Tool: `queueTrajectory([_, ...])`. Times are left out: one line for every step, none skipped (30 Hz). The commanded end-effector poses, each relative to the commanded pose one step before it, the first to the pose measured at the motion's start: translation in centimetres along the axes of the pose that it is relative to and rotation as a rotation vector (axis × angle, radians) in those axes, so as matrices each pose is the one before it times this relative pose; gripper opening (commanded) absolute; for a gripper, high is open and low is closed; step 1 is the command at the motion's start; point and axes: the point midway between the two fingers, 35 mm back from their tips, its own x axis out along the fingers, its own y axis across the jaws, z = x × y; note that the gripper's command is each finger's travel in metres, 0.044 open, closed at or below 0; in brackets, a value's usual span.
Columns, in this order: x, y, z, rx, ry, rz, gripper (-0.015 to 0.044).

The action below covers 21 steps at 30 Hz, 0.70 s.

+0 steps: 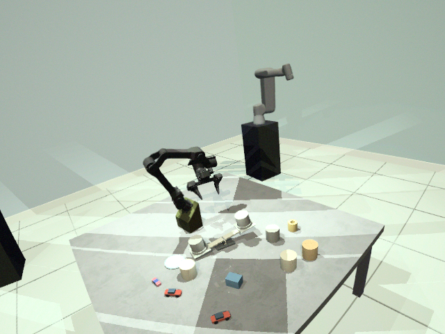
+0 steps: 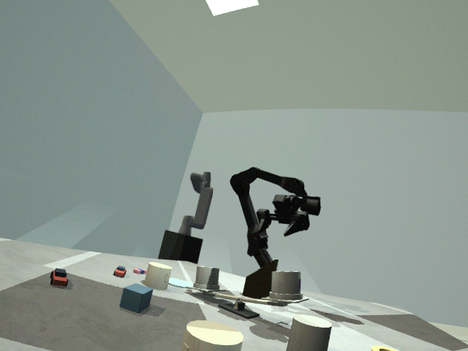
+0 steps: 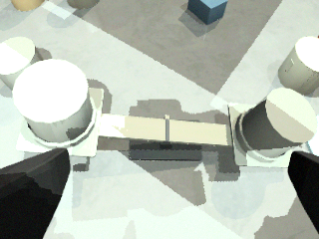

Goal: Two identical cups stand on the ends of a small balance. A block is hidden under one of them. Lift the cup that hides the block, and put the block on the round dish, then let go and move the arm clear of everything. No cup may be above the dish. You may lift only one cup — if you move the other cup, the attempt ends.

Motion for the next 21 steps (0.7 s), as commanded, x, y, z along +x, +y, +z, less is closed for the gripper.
queueTrajectory([0.375,-0.249,0.033,-0.046,0.0075,-0.01221,0.044])
queueTrajectory([0.29,-0.116,0.078,-0.0291,0.0174,-0.00587,0.044])
queueTrajectory([0.289,-0.119,0.078,-0.029,0.01749,-0.0051,0.044])
queueTrajectory([0.288,-0.123,0.078,-0.0289,0.01754,-0.00434,0.044])
queueTrajectory([0.287,-0.128,0.077,-0.0288,0.01756,-0.00357,0.044])
queueTrajectory([0.286,-0.132,0.076,-0.0287,0.01754,-0.00282,0.044])
queueTrajectory([0.285,-0.137,0.075,-0.0286,0.01749,-0.00207,0.044])
queueTrajectory([0.283,-0.141,0.074,-0.0285,0.0174,-0.00132,0.044])
queueTrajectory([0.383,-0.222,0.064,-0.0226,0.02331,-0.00152,0.044])
queueTrajectory([0.388,-0.232,0.063,-0.0228,0.02354,-0.00058,0.044])
queueTrajectory([0.385,-0.237,0.06,-0.0226,0.02328,0.00037,0.044])
queueTrajectory([0.382,-0.243,0.057,-0.0224,0.02297,0.00131,0.044])
queueTrajectory([0.378,-0.249,0.054,-0.0222,0.02258,0.00221,0.044])
queueTrajectory([0.344,-0.233,0.046,-0.0202,0.02037,0.00281,0.044])
queueTrajectory([0.281,-0.196,0.035,-0.0165,0.01651,0.00285,0.044])
queueTrajectory([0.21,-0.149,0.029,-0.0137,0.01223,0.00253,0.044])
queueTrajectory([0.171,-0.118,0.043,-0.0195,0.00985,0.00271,0.044])
queueTrajectory([0.214,-0.152,0.052,-0.0245,0.01216,0.00377,0.044])
queueTrajectory([0.248,-0.182,0.056,-0.0284,0.01383,0.0049,0.044])
queueTrajectory([0.265,-0.201,0.055,-0.0304,0.01441,0.00583,0.044])
queueTrajectory([0.263,-0.208,0.05,-0.0303,0.01395,0.0064,0.044])
